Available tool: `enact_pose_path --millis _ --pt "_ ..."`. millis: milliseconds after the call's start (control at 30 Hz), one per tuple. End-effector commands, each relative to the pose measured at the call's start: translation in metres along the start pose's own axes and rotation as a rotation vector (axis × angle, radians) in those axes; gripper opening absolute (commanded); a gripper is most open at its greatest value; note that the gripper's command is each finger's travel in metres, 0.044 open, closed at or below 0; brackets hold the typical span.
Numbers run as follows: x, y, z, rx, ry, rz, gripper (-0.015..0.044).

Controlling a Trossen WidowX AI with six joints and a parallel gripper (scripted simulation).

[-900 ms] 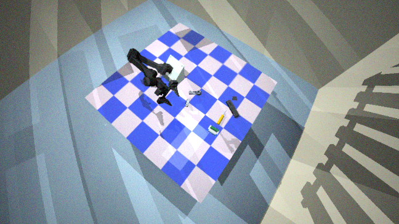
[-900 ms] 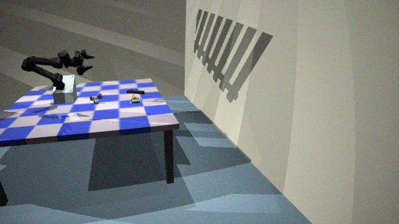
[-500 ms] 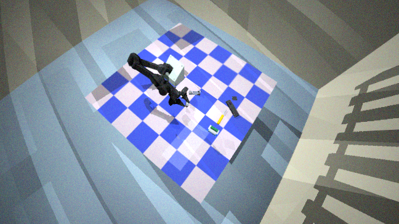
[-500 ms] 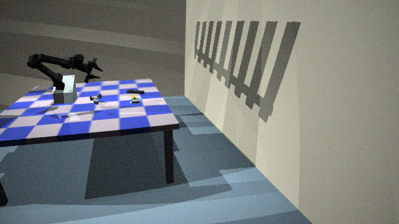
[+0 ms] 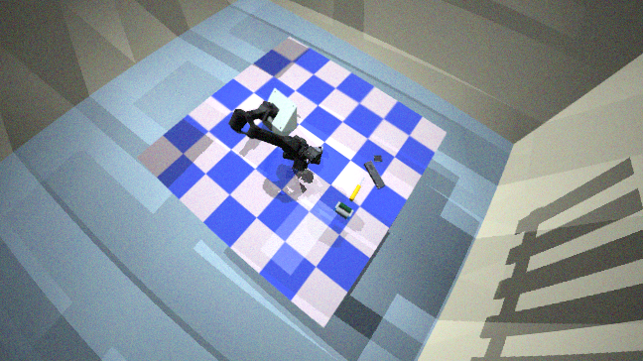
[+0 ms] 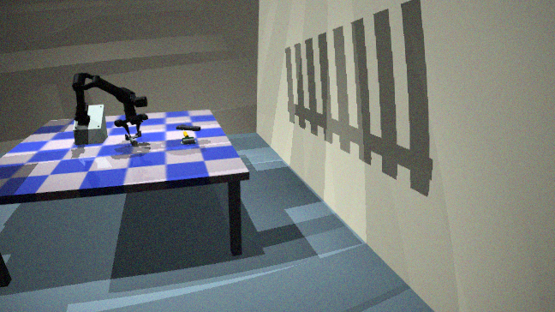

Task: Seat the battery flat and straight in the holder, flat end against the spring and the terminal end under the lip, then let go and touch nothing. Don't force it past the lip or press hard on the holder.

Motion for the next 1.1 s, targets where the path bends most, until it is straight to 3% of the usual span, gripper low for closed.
enact_pose_path --millis 0,1067 --pt "0.006 0.004 -0.004 0.006 -0.007 -0.078 0.0249" --pt "0.05 0.001 -0.003 0.006 -0.008 -0.079 0.0249"
Point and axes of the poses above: the point midway between the two fingers, 35 mm back from their tips, its own x axis out along the fingers, its own y axis across the jaws, z = x × y, the point moved 10 cm from there along -x, back along the fingers, and after that the axes turned 8 degrees about -x, right-handed, at the moved point
